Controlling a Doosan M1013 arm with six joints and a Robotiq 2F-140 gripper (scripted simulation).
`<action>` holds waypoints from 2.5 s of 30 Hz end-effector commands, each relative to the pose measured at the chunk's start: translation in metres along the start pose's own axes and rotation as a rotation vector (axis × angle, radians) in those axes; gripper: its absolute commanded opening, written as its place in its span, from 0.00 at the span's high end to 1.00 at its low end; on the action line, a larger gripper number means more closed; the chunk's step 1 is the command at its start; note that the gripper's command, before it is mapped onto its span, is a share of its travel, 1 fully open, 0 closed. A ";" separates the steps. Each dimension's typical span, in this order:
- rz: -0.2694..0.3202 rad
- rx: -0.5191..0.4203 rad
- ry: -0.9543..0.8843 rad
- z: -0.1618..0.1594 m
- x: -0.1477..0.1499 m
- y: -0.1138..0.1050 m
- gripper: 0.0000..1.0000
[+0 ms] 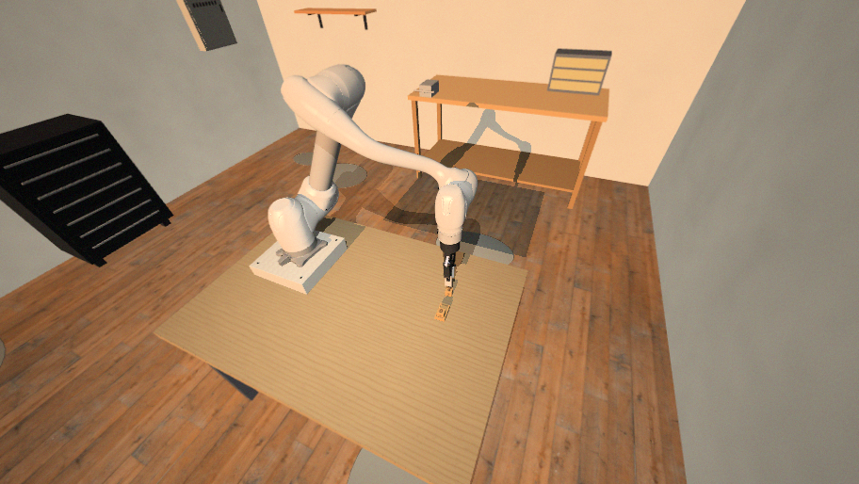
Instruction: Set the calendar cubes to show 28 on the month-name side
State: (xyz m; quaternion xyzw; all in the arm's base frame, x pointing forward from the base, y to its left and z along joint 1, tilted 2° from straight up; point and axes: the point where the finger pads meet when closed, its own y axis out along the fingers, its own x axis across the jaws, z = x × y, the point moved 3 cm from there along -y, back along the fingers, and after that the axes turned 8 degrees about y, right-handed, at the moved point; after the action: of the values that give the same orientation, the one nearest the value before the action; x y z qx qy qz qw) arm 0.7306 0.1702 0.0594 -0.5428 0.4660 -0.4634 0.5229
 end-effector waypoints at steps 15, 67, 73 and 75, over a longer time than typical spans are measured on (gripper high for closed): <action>0.003 -0.004 -0.002 -0.003 0.001 0.002 0.65; 0.003 -0.004 -0.002 -0.002 0.000 0.051 0.65; 0.003 -0.004 -0.002 -0.002 0.000 0.051 0.65; 0.003 -0.004 -0.002 -0.002 0.000 0.051 0.65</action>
State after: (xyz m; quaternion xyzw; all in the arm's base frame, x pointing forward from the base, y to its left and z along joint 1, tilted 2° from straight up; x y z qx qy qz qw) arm 0.7304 0.1699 0.0131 -0.5425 0.4661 -0.4632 0.5233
